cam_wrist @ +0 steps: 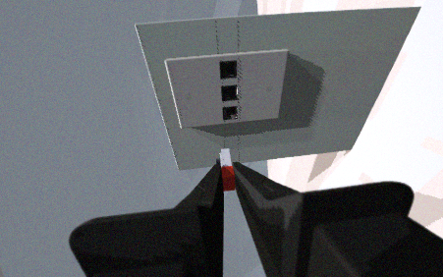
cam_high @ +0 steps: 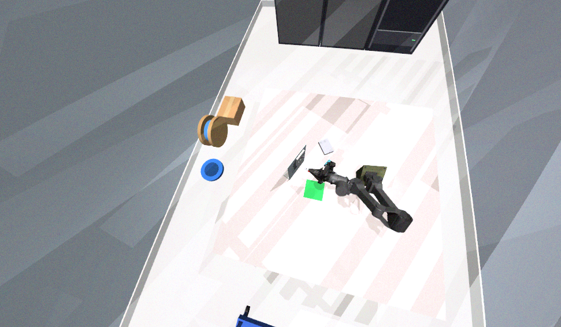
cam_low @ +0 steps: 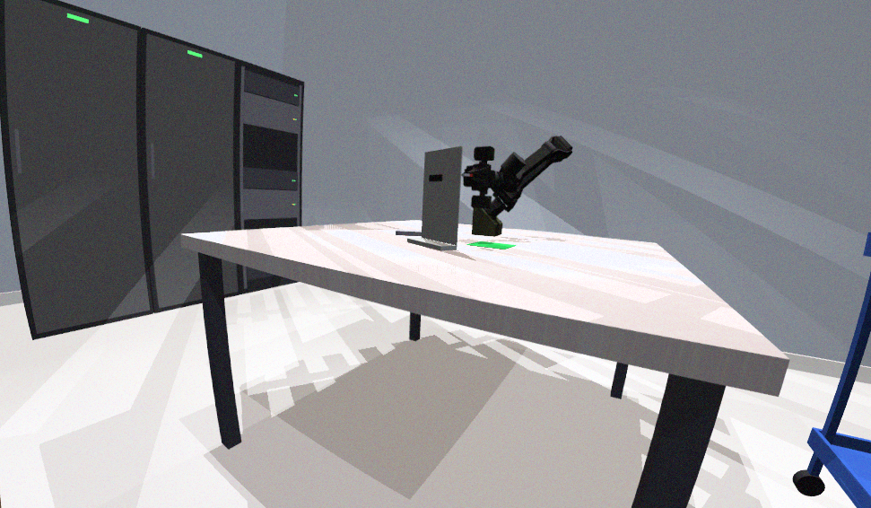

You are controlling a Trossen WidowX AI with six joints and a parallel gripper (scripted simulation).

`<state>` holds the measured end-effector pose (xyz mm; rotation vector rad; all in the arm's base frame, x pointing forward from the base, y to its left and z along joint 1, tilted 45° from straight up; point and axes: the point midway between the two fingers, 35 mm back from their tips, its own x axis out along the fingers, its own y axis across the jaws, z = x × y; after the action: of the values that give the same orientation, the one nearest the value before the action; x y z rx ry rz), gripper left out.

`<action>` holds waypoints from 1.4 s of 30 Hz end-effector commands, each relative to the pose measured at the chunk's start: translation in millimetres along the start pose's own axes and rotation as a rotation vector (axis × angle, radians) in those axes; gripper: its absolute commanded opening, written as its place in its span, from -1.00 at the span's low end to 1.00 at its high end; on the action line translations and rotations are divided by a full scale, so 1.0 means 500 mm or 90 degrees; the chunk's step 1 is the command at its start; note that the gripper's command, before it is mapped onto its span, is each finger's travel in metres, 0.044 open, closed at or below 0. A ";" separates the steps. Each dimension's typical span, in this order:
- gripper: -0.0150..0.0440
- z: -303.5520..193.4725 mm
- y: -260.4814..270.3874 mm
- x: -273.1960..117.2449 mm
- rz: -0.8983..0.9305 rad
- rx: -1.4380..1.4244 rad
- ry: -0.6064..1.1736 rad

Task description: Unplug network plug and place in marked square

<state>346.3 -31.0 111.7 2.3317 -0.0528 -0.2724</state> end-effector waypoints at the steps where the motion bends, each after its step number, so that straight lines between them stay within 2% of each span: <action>1: -0.49 0.001 0.019 -0.005 0.000 -0.003 0.001; 21: -0.49 0.011 0.084 -0.040 -0.003 -0.004 0.000; 31: -0.49 -0.009 -0.015 -0.024 -0.200 -0.098 0.054; 42: -0.49 -0.040 -0.114 -0.044 -0.407 -0.166 0.164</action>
<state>328.8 12.0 90.8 2.0884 0.6900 -0.3046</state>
